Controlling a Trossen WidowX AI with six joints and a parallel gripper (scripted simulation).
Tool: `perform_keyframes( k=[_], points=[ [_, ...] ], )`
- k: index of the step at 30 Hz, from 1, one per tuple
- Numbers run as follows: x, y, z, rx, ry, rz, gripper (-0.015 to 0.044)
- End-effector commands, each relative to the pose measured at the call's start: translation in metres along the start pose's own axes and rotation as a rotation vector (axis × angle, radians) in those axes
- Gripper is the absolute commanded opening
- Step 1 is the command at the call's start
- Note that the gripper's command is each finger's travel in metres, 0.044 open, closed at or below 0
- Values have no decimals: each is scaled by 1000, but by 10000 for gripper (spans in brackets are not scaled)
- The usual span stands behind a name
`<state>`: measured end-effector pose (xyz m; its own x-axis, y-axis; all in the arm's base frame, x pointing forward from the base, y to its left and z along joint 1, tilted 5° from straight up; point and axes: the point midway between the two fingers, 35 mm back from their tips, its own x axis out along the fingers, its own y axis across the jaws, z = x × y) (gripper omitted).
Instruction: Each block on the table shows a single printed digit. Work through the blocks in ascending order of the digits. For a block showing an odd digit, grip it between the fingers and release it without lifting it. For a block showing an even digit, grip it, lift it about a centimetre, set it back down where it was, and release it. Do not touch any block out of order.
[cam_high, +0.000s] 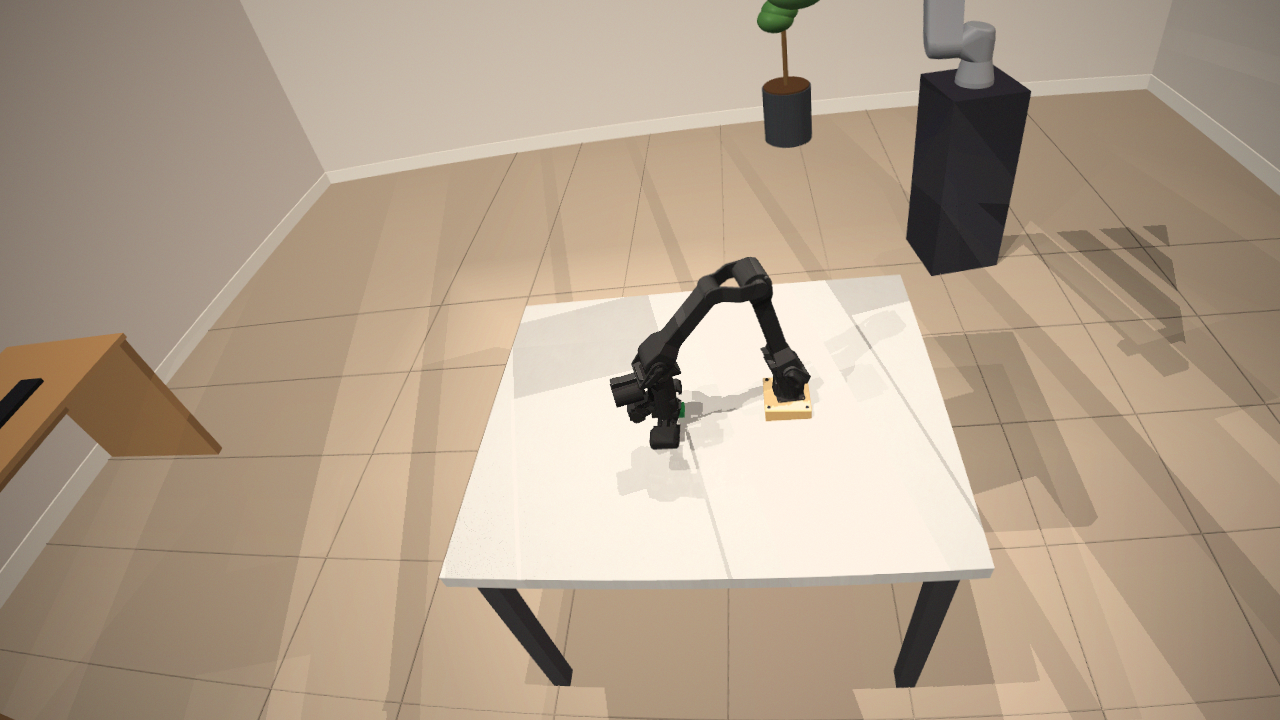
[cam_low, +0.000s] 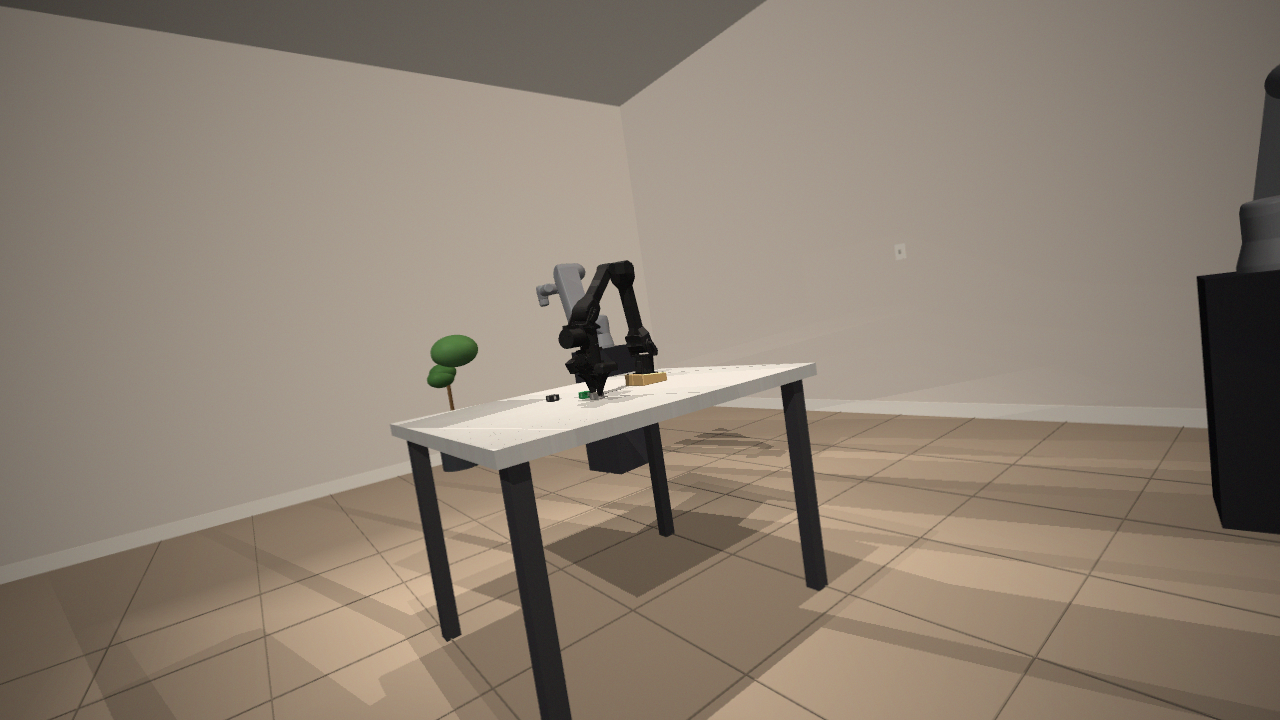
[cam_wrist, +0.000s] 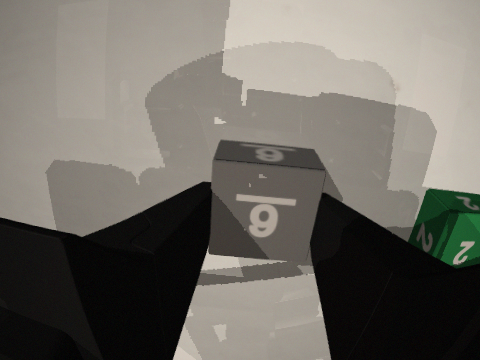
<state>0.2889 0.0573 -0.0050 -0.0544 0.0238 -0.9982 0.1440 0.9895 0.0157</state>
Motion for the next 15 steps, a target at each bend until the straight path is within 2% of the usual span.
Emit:
perform_keyframes(
  k=[1, 15],
  points=[
    [1, 0, -1, 5, 4, 3, 120],
    [-11, 0, -1, 5, 4, 3, 120]
  ],
)
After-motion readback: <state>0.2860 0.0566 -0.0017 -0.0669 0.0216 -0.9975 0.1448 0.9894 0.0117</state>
